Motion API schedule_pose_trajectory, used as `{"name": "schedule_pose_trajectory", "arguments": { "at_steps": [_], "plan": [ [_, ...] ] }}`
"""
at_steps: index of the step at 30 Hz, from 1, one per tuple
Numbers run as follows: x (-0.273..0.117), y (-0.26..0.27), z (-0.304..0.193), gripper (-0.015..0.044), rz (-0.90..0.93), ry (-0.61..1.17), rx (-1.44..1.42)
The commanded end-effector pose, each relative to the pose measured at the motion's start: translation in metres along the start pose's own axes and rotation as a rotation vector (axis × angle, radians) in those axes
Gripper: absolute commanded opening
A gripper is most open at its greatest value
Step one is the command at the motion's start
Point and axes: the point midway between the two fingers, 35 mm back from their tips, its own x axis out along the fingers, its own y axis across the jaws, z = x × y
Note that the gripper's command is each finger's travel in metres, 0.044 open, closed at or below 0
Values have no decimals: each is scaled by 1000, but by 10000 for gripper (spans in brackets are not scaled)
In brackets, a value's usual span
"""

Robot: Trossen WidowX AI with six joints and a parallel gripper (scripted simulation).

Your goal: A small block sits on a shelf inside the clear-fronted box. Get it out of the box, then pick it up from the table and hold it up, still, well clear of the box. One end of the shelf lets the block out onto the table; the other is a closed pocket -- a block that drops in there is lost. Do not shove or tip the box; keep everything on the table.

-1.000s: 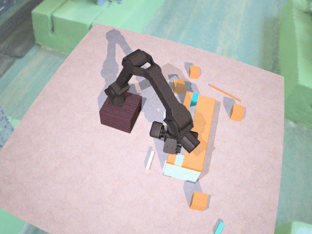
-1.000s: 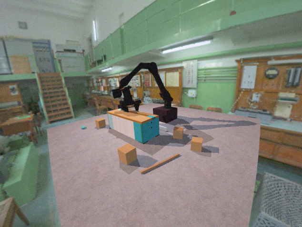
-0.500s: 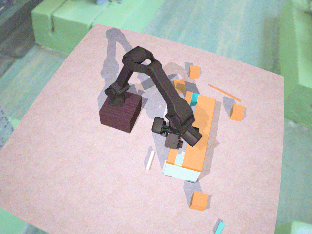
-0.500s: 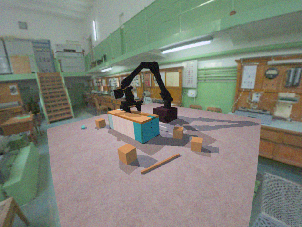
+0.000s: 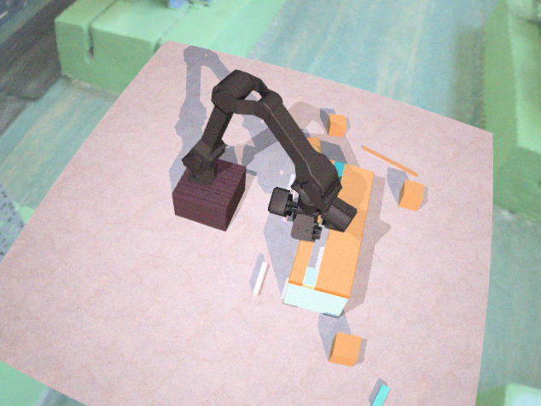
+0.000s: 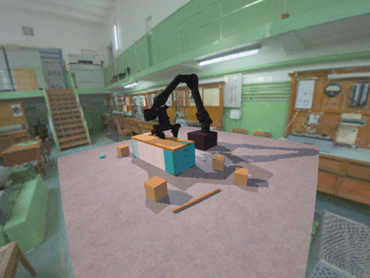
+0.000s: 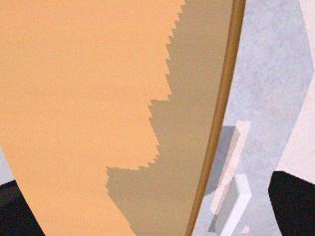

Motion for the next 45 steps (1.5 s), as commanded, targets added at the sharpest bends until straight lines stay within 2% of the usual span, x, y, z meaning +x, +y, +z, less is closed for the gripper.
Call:
{"name": "schedule_pose_trajectory", "arguments": {
  "at_steps": [1,15,37,45],
  "plan": [
    [4,-1,-13,400,2,7,-1],
    [1,-3,-4,400,2,6,-1],
    [8,-3,-24,400,2,8,-1],
    [4,-2,-14,400,2,7,-1]
  ]
}}
